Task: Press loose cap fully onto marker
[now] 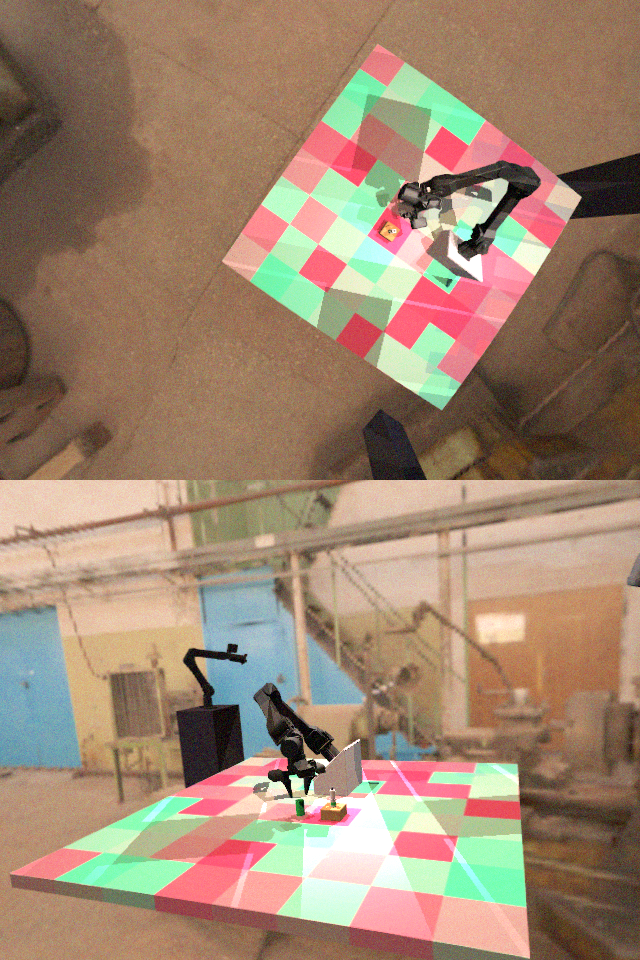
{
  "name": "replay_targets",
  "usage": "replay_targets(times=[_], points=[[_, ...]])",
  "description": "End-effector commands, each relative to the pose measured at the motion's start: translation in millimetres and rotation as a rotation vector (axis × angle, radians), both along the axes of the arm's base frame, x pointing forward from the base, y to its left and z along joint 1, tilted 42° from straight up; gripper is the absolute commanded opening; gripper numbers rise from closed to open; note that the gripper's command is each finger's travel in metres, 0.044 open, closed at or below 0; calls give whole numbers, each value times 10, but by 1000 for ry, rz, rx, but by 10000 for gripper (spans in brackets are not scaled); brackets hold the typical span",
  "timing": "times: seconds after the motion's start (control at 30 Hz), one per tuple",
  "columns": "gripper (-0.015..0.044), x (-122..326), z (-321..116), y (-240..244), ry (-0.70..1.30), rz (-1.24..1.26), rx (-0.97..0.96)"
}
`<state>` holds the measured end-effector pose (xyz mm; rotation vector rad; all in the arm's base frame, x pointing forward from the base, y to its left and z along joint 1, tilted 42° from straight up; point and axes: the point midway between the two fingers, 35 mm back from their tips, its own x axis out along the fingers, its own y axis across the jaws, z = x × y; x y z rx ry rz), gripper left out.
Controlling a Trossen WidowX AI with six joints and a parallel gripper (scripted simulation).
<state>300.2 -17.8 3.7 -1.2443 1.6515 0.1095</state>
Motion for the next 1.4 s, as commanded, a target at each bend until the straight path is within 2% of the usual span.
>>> replay_targets(times=[0.0, 0.97, 1.07, 1.37], points=[[249, -21, -80, -63, 17, 2, -7], [249, -9, -371, -345, 17, 1, -11], [170, -9, -371, -345, 17, 1, -10], [110, -9, -371, -345, 17, 1, -10]])
